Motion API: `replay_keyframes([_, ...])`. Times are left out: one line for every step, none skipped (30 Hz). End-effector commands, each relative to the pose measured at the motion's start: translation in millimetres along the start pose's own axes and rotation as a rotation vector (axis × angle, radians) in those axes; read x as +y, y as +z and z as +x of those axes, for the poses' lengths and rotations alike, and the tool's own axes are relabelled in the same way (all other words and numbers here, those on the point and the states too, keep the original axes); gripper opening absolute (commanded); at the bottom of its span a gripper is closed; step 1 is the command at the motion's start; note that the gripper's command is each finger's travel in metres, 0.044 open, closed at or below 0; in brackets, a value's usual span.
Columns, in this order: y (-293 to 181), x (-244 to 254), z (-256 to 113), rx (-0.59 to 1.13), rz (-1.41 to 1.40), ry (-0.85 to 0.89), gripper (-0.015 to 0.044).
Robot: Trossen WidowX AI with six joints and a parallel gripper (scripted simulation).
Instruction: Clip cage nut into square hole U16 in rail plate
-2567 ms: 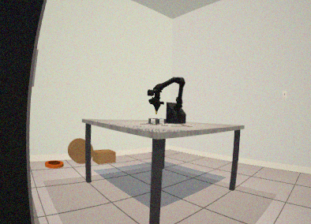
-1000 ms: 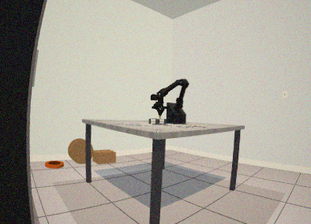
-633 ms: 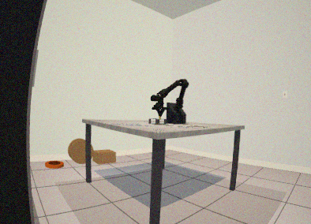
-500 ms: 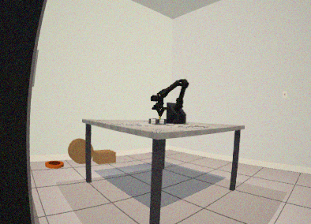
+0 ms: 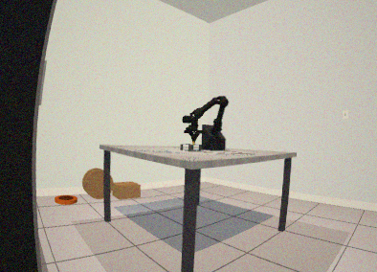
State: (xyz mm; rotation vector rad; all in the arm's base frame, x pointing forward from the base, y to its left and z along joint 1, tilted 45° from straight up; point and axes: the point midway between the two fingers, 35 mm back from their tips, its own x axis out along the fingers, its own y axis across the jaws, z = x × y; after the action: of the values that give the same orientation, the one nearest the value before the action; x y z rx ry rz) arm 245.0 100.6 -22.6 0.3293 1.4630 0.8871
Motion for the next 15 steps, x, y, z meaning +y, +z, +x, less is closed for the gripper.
replay_keyframes([0.6, -0.6, -0.1, -0.002, -0.005, 0.001, 0.0032])
replay_keyframes([0.6, -0.8, -0.1, -0.002, -0.005, 0.001, 0.0032])
replay_keyframes([0.6, -1.1, -0.1, -0.002, -0.006, 0.001, 0.0032])
replay_keyframes([0.6, -1.3, -0.1, -0.002, -0.006, 0.001, 0.0032])
replay_keyframes([0.6, -1.4, -0.1, -0.002, -0.006, 0.001, 0.0032])
replay_keyframes([0.6, -1.5, -0.1, -0.002, -0.006, 0.001, 0.0032])
replay_keyframes([0.6, -1.6, -0.1, -0.002, -0.006, 0.001, 0.0032])
replay_keyframes([0.6, -1.7, 0.0, -0.002, -0.006, 0.001, 0.0032])
replay_keyframes([0.6, -1.9, 0.1, -0.002, -0.006, 0.001, 0.0032])
replay_keyframes([0.6, -2.1, 0.2, -0.002, -0.006, 0.001, 0.0032])
replay_keyframes([0.6, -2.1, 0.2, -0.002, -0.006, 0.000, 0.0032])
replay_keyframes([0.6, -2.1, 0.2, -0.002, -0.006, 0.000, 0.0032])
replay_keyframes([0.6, -2.1, 0.2, -0.002, -0.006, -0.001, 0.0032])
replay_keyframes([0.6, -2.0, 0.2, -0.002, -0.006, -0.001, 0.0032])
replay_keyframes([0.6, -2.0, 0.2, -0.002, -0.006, -0.002, 0.0032])
